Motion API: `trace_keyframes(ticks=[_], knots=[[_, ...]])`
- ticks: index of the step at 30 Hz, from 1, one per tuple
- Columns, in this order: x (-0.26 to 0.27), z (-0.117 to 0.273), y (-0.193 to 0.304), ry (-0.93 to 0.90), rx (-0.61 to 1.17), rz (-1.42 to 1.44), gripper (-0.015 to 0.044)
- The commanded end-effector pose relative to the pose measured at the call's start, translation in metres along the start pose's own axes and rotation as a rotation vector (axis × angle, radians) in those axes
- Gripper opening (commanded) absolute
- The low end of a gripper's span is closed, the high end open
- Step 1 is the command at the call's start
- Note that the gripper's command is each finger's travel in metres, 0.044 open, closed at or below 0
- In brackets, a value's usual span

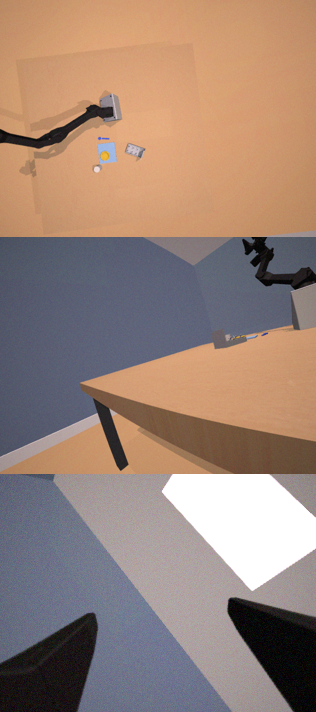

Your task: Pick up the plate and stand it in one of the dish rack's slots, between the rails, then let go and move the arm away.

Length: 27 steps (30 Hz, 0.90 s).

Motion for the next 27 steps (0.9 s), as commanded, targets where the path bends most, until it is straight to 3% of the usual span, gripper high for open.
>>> trace_keyframes(ticks=[1,20,27], knots=[[0.000,0.000,0.000,0.000,0.002,0.005,0.0400],[-0.017,-0.004,-0.050,-0.061,0.184,0.585,0.0400],[-0.020,-0.008,-0.055,-0.053,0.268,0.641,0.0400]])
Point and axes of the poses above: the point midway between the two fingers, 35 mm back from their tips, its own z axis back along the fingers, its own x axis across the jaws, y = z × x, the point moved 5 cm from there along z, back along the fingers, and after that the axes turned 14 degrees about -z, right-handed, at the moved point
